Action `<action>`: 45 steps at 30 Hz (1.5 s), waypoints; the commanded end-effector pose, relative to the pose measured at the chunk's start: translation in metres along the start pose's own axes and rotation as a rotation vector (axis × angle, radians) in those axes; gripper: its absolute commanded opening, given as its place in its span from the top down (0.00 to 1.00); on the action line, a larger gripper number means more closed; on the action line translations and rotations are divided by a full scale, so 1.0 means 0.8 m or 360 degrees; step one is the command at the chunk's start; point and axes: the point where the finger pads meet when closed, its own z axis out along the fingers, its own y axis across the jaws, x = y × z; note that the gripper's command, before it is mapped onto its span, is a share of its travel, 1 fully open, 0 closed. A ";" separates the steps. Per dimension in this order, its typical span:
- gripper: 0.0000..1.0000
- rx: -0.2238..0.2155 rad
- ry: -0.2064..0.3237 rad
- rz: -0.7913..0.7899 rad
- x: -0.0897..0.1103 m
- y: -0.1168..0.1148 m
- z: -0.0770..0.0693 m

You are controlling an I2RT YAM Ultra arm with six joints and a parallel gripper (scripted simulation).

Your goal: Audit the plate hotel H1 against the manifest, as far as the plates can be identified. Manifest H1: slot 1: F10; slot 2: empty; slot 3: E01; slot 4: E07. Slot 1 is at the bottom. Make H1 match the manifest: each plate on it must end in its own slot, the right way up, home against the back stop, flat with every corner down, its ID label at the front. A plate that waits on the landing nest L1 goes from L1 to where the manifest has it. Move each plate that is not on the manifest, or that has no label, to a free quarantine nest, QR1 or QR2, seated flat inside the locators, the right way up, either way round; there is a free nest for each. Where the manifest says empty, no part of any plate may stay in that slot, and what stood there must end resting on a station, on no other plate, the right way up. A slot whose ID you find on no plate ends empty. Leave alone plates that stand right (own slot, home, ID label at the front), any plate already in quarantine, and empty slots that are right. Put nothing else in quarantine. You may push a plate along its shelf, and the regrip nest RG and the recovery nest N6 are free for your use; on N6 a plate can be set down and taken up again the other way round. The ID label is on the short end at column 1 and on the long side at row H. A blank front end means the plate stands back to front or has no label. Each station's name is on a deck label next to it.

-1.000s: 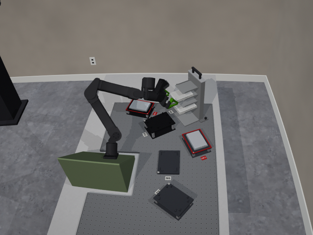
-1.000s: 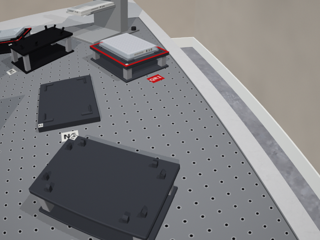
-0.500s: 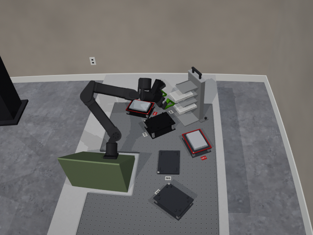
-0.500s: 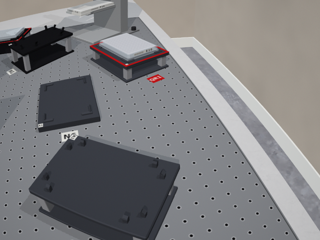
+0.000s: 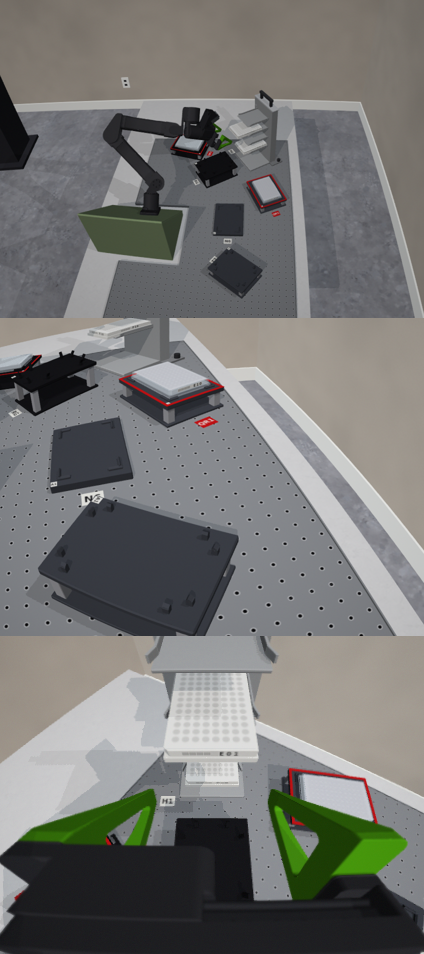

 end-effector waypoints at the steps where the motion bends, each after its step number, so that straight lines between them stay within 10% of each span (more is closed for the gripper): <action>1: 0.00 -0.0001 -0.0029 -0.0014 -0.006 0.003 -0.005; 25: 0.00 -0.0001 -0.0027 -0.0013 0.017 0.003 -0.045; 26: 1.00 -0.0001 -0.0027 -0.0013 0.021 0.003 -0.044; 45: 1.00 -0.0001 -0.0027 -0.0013 0.022 0.002 -0.044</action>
